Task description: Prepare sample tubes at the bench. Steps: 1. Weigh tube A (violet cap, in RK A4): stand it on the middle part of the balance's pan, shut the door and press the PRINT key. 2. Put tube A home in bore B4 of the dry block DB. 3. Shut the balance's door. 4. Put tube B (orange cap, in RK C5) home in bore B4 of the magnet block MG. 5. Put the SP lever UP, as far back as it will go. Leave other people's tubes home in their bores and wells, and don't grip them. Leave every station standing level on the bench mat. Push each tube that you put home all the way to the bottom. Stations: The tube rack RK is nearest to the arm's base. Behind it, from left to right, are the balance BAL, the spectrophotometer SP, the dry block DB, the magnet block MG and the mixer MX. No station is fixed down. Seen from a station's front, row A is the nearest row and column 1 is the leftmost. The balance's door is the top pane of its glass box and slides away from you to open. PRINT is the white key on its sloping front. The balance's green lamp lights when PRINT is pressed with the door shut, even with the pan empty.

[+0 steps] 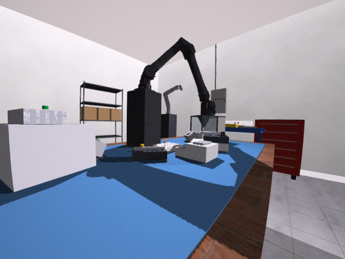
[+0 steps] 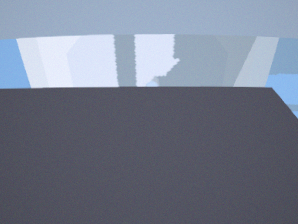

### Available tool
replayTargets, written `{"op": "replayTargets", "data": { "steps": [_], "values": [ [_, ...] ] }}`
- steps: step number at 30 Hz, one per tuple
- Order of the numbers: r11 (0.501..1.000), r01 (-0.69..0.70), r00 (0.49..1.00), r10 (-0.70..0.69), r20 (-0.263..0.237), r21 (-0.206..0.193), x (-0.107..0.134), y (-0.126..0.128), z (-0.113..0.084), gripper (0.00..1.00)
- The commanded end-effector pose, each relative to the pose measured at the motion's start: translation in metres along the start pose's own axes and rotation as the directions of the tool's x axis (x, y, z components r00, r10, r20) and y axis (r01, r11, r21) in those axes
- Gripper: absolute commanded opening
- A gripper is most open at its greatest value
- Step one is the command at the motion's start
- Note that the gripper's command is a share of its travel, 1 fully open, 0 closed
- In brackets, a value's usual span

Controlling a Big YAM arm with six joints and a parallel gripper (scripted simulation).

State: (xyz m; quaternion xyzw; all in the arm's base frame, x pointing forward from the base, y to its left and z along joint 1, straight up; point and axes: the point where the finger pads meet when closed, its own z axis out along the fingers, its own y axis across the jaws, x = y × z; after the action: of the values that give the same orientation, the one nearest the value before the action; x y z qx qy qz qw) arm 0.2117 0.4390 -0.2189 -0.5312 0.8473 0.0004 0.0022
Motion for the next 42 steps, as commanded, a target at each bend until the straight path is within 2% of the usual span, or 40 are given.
{"op": "replayTargets", "data": {
  "steps": [1, 20, 23, 28, 29, 42],
  "values": [
    [1.000, 0.001, 1.000, -0.001, 0.010, -0.003, -0.010, -0.003, 0.006, 0.09],
    [1.000, 0.001, 1.000, -0.001, 0.010, -0.003, -0.010, -0.003, 0.006, 0.09],
    [1.000, 0.001, 1.000, -0.001, -0.006, -0.003, -0.004, -0.003, 0.005, 0.09],
    [1.000, 0.001, 1.000, -0.001, 0.018, -0.003, -0.010, -0.003, -0.013, 0.09],
    [1.000, 0.000, 1.000, 0.000, 0.018, -0.001, -0.010, -0.001, -0.007, 0.09],
    [1.000, 0.000, 1.000, 0.000, 0.018, -0.001, -0.010, -0.001, -0.007, 0.09]
  ]
}}
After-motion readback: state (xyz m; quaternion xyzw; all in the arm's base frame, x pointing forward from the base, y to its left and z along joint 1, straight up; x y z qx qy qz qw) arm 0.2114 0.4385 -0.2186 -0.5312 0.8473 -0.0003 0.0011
